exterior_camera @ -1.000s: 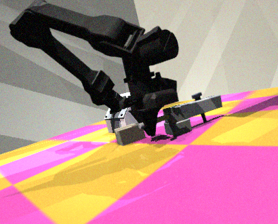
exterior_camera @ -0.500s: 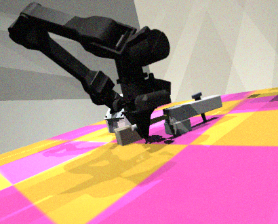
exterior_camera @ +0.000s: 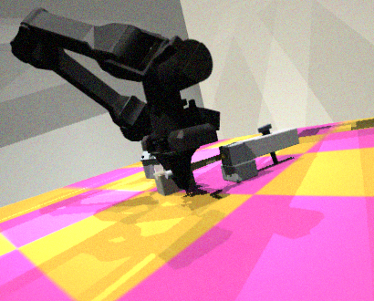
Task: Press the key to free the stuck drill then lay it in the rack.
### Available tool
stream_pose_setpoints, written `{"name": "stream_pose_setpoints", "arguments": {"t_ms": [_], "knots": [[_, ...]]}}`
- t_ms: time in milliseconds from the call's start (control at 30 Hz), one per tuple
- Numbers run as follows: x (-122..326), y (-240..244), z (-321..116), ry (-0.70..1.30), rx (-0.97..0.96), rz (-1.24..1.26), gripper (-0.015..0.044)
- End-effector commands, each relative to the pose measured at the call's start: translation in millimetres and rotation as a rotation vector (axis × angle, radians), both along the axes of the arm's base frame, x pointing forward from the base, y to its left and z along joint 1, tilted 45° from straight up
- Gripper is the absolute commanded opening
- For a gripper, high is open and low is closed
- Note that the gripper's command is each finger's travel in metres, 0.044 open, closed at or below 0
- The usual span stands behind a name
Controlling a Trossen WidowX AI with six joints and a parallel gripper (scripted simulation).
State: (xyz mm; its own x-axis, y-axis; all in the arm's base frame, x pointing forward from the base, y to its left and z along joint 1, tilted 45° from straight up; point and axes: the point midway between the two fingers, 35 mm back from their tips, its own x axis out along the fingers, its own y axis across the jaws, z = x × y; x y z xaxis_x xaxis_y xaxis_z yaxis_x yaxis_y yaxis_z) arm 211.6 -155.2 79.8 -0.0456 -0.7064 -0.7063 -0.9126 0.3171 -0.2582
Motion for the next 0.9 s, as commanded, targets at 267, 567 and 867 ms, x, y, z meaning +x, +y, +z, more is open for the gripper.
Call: {"name": "stream_pose_setpoints", "arguments": {"t_ms": [267,567,867], "knots": [[-7.2,-10.1,13.1,-0.002,0.003,0.005,0.0],[-10.2,-13.7,18.9,-0.002,0.003,0.005,0.0],[-9.6,-9.6,21.1,-0.002,0.003,0.005,0.0]]}}
